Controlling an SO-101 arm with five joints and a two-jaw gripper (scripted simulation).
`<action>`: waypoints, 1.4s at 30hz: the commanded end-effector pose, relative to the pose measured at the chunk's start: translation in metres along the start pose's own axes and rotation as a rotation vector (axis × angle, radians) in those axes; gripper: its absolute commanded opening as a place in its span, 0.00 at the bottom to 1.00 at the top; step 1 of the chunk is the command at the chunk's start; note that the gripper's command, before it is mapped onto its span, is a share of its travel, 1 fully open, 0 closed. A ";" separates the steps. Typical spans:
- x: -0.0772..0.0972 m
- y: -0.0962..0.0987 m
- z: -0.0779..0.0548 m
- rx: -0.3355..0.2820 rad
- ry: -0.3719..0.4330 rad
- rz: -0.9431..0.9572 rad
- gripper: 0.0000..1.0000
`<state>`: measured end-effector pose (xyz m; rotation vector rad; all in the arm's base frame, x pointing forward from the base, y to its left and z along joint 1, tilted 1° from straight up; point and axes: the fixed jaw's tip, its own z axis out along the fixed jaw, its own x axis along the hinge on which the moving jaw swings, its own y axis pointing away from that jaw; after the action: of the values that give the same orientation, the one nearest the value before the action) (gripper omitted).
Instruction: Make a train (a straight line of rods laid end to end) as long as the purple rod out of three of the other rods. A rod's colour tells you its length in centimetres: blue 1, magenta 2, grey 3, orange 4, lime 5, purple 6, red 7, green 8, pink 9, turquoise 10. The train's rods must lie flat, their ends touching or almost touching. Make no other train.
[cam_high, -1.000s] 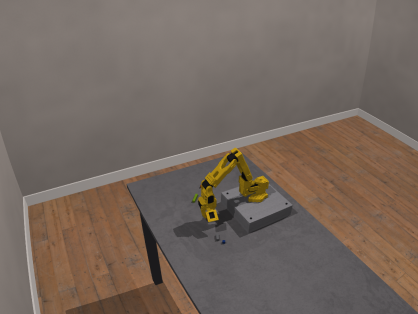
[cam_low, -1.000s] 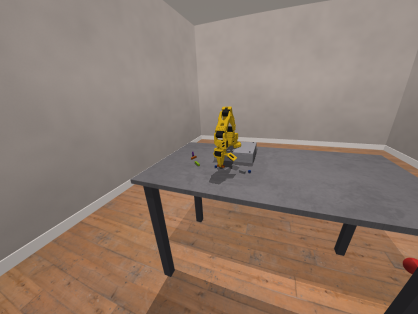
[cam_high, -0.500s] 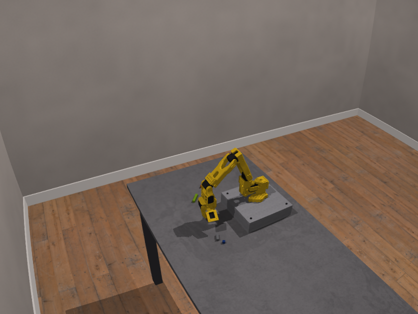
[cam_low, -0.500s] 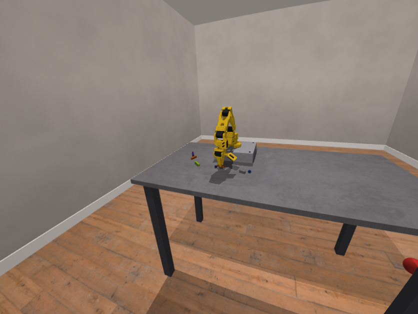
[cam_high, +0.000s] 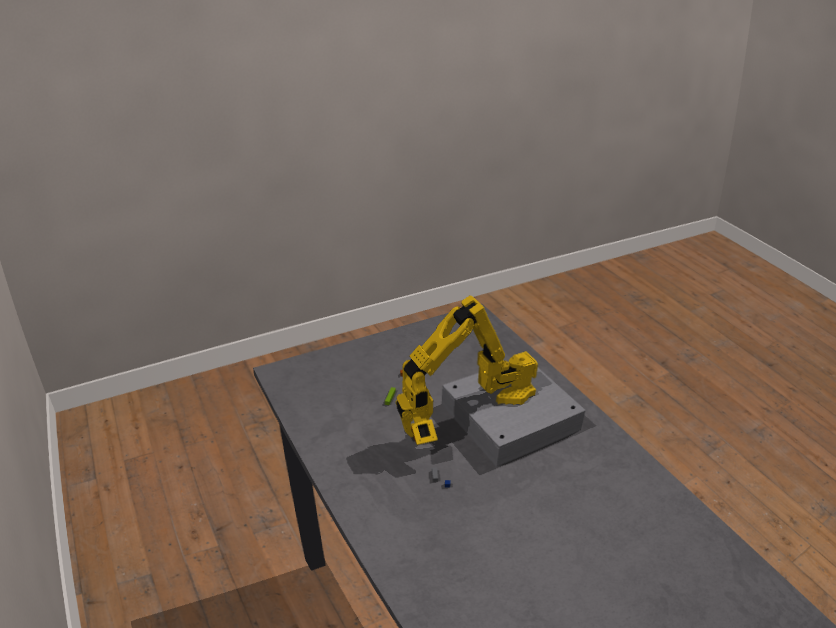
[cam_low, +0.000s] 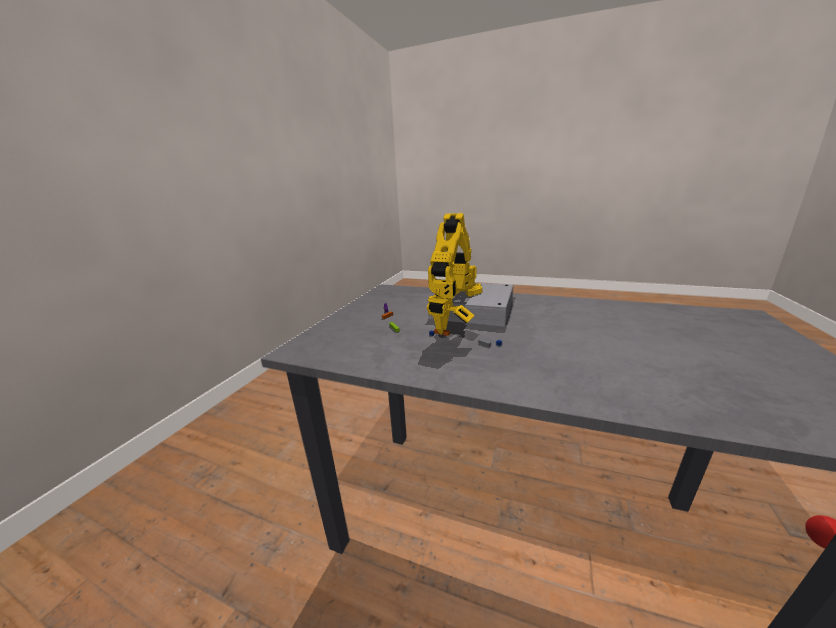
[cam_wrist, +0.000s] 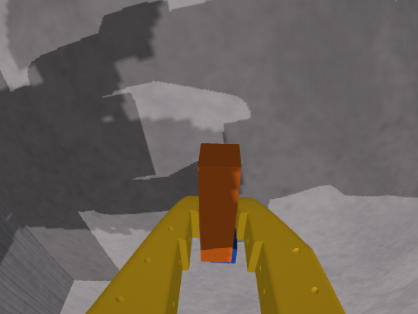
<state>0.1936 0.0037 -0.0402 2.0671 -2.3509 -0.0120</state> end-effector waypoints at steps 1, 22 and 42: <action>-0.002 0.000 0.001 -0.001 -0.001 0.002 0.00; -0.002 0.000 0.007 -0.001 -0.001 0.002 0.00; -0.002 -0.004 0.006 0.014 -0.004 0.002 0.00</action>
<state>0.1957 0.0037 -0.0457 2.0707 -2.3551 -0.0046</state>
